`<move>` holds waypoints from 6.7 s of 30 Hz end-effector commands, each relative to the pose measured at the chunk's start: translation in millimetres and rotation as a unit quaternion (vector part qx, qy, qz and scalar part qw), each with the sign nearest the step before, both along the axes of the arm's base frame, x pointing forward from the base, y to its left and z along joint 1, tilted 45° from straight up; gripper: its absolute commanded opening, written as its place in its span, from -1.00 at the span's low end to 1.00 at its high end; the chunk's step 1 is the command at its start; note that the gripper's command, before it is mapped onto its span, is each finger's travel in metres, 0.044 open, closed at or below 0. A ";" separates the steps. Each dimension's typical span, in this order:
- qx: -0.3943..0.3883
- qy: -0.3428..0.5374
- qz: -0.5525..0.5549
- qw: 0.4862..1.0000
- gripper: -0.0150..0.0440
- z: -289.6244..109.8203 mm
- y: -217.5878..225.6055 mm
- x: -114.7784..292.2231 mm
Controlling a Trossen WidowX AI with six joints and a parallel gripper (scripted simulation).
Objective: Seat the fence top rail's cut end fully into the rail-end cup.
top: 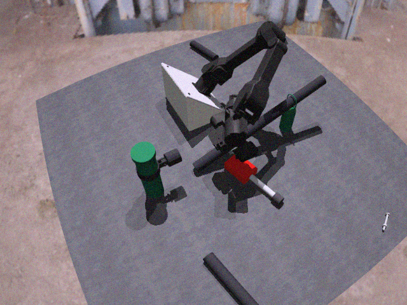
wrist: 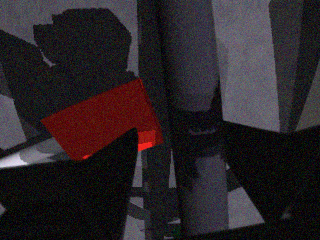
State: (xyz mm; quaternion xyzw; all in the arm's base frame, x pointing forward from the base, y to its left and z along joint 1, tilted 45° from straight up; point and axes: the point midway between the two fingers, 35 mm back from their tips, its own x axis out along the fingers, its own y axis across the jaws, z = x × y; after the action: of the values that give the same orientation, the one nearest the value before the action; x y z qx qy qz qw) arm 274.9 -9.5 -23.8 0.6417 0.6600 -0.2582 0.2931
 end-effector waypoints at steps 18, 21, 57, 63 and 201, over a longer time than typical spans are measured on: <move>0.003 0.003 -0.002 1.000 -0.01 -0.7 1.4 -1.6; 0.003 0.003 -0.002 1.000 -0.14 -0.5 1.0 -1.7; -0.121 0.020 -0.015 0.992 -0.49 30.8 -60.0 -13.9; -0.121 0.020 -0.015 0.992 -0.49 31.4 -61.3 -13.2; -0.111 0.027 -0.007 0.993 -0.49 16.3 -75.5 -12.9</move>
State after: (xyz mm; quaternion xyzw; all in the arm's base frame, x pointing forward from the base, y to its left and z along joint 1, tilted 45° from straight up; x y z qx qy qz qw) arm 260.0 -81.6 -8.8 0.6035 0.6324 -0.3486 0.3381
